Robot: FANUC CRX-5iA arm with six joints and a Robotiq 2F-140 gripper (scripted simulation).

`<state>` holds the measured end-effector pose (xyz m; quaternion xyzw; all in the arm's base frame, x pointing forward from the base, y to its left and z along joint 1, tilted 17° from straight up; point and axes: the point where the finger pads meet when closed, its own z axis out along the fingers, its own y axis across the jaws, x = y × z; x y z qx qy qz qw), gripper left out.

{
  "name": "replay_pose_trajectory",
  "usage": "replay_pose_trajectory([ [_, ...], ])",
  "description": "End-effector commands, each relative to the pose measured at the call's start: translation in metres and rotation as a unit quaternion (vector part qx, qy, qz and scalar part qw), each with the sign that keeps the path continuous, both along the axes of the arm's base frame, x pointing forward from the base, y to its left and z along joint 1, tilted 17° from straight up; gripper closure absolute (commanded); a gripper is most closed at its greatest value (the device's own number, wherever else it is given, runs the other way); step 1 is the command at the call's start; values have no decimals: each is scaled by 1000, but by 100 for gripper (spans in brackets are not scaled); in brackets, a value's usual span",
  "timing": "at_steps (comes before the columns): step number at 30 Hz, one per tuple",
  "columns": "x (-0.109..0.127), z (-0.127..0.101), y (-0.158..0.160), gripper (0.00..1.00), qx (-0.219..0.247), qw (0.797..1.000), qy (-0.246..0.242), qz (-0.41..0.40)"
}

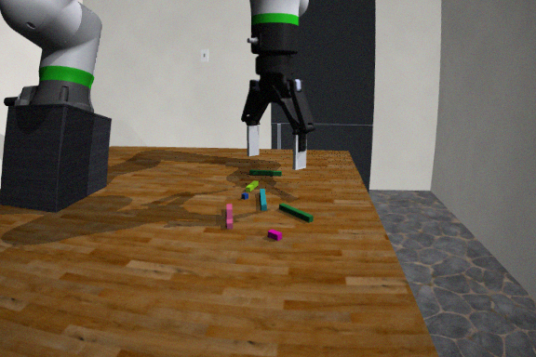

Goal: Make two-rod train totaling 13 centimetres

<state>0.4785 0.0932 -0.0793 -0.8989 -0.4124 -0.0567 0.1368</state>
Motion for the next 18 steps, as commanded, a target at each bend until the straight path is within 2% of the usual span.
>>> replay_pose_trajectory([
  [1, -15, 12, 37, 0, -3, 1000, -1, -2],
  [10, -62, 35, 108, 0, 3, 1000, -1, -2],
  [18, -68, 37, 116, 0, 4, 1000, -1, -2],
])
